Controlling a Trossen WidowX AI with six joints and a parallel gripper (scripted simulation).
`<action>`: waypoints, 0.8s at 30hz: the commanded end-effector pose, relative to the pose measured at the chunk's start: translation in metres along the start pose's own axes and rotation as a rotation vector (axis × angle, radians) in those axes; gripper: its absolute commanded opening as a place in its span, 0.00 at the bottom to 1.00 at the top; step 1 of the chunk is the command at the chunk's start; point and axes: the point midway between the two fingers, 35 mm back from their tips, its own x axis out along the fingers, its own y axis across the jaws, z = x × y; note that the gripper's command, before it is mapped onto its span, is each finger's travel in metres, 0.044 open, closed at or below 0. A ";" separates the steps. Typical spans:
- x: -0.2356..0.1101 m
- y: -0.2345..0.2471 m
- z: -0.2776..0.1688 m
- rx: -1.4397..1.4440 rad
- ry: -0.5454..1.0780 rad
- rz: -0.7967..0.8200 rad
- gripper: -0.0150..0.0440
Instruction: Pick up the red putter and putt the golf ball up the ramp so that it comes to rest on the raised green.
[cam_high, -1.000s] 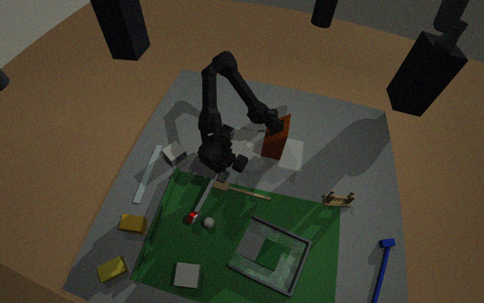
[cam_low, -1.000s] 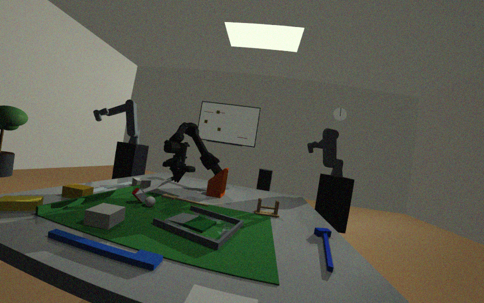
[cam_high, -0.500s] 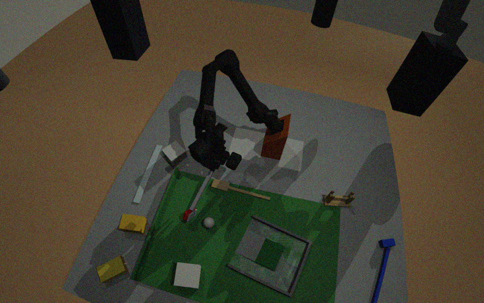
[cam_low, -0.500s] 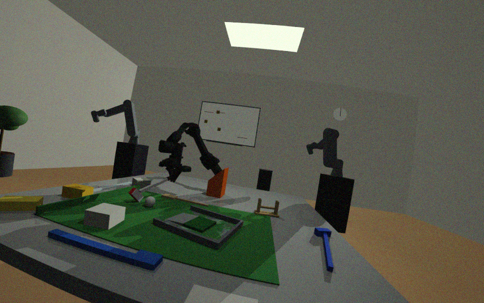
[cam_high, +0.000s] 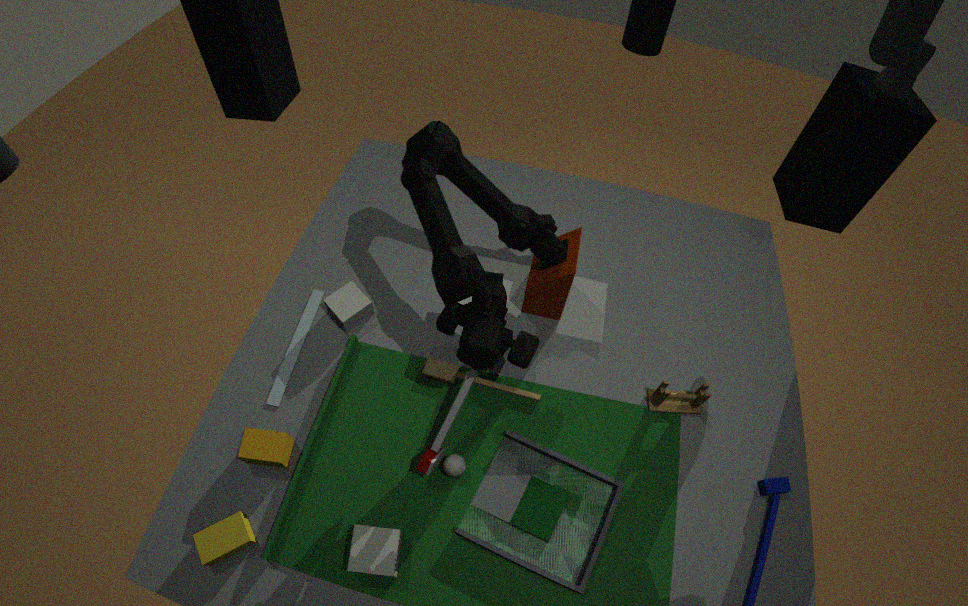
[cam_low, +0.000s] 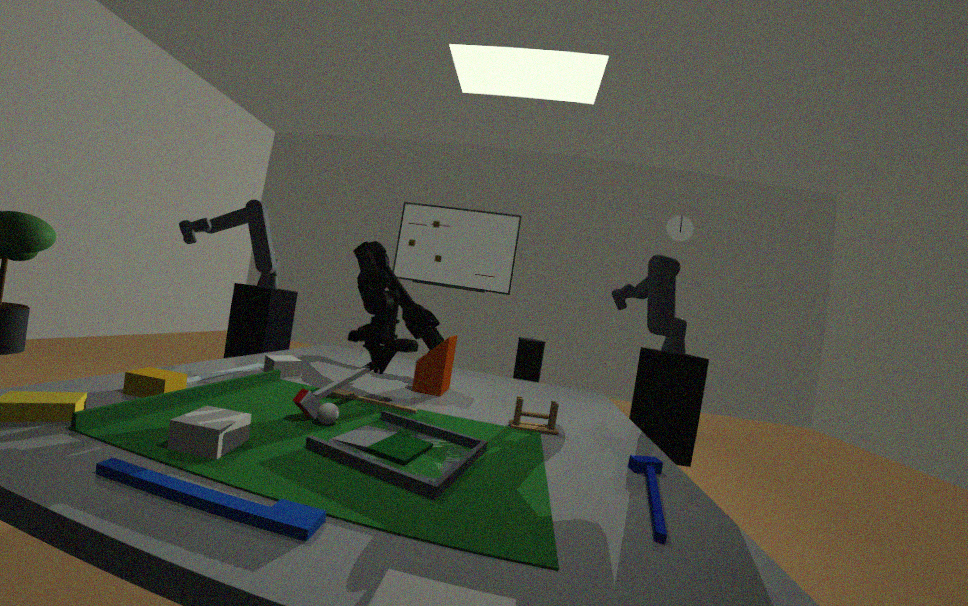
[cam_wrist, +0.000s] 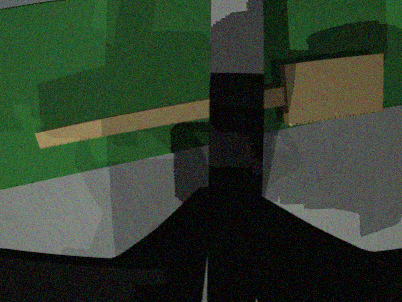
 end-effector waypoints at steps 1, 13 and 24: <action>0.000 0.019 -0.005 0.008 -0.006 -0.014 0.25; -0.046 0.021 -0.004 0.008 -0.005 -0.010 0.25; -0.052 0.021 -0.005 -0.002 0.001 -0.016 0.25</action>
